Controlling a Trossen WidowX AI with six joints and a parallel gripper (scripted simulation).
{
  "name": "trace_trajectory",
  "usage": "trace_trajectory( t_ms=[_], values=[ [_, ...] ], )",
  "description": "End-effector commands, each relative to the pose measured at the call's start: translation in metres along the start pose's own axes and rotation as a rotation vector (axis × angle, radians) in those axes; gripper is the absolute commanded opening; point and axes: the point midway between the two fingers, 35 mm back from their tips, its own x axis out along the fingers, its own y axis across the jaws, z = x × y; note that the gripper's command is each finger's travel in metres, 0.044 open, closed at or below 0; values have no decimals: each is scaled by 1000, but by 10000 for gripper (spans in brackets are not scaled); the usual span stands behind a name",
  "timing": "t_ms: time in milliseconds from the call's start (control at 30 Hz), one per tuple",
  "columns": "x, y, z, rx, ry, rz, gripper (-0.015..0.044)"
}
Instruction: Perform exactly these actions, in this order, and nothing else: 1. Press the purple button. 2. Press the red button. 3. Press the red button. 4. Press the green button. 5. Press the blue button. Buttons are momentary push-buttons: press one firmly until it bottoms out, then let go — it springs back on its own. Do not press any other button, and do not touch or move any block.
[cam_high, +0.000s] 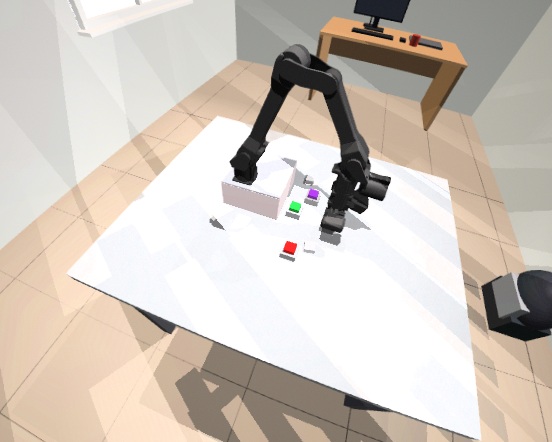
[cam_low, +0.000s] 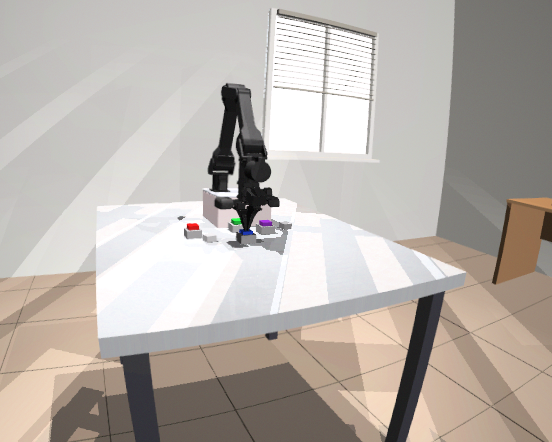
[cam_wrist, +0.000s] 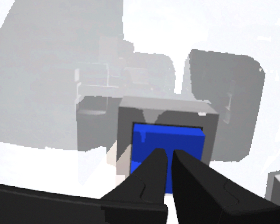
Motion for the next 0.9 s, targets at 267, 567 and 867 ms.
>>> trace_trajectory(
  t_ms=[267, 567, 867],
  values=[
    [3, 0, -3, 2, 13, 2, 20],
    [3, 0, -3, 2, 13, 2, 20],
    [-30, 0, -2, 2, 12, 2, 20]
  ],
)
